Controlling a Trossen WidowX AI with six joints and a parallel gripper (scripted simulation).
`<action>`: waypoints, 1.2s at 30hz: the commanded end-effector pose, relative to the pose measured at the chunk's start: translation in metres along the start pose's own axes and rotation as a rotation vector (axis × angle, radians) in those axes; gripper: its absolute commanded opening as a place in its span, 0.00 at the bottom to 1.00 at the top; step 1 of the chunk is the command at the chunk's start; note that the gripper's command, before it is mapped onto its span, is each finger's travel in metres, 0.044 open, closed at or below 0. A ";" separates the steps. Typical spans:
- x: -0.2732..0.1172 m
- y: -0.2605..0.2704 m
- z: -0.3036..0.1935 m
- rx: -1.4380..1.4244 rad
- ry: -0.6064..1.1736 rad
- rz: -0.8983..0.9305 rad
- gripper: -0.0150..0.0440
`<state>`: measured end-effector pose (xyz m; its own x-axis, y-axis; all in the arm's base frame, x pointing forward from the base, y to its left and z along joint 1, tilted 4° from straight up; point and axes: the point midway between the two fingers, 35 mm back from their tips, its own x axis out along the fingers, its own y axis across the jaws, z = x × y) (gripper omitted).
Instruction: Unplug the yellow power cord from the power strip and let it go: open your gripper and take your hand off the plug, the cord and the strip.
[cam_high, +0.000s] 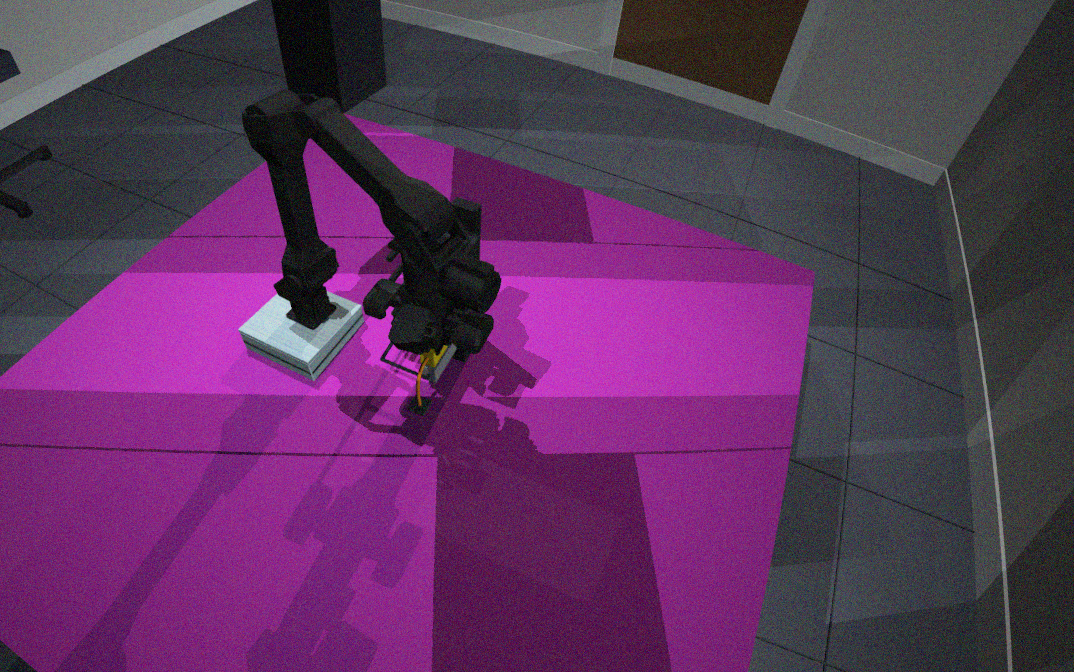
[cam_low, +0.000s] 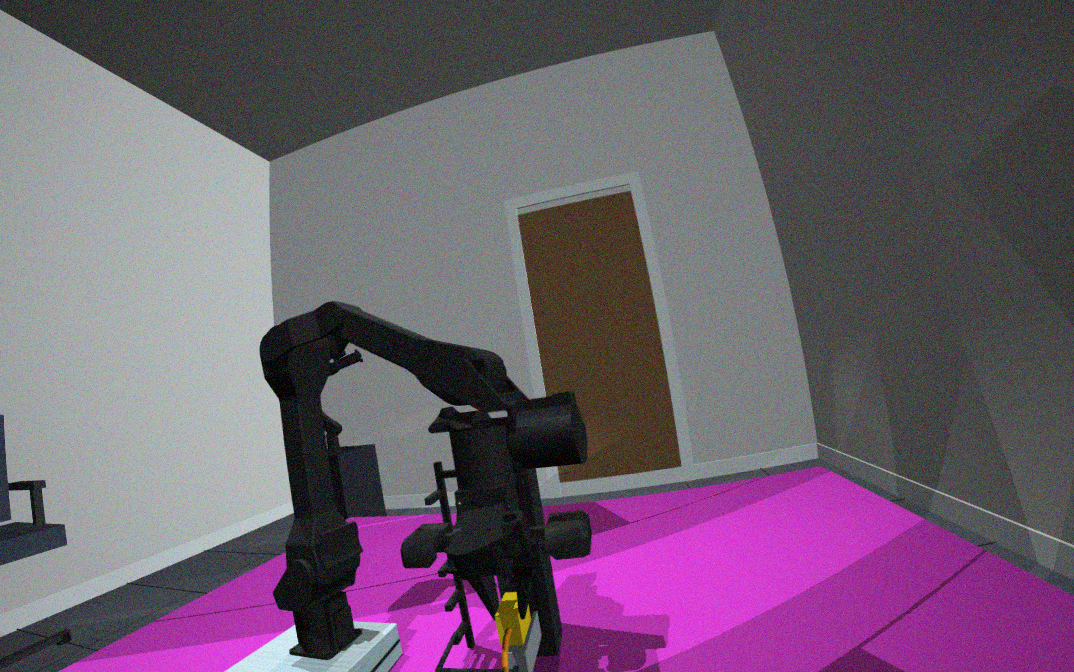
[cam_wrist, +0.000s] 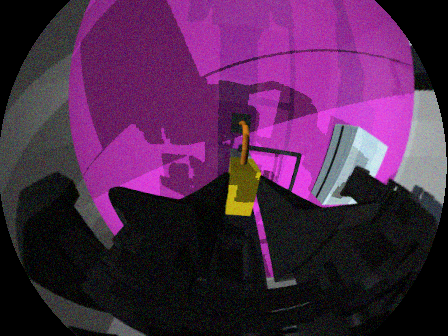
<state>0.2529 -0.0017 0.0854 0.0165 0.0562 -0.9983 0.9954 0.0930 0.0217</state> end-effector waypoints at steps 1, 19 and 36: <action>0.000 0.000 0.001 0.000 0.000 0.001 0.25; 0.000 0.002 0.028 0.002 -0.002 0.000 0.25; -0.001 -0.001 0.047 0.005 -0.002 -0.002 0.34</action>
<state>0.2551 -0.0486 0.0833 0.0102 0.0600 -0.9981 0.9967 0.0798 0.0150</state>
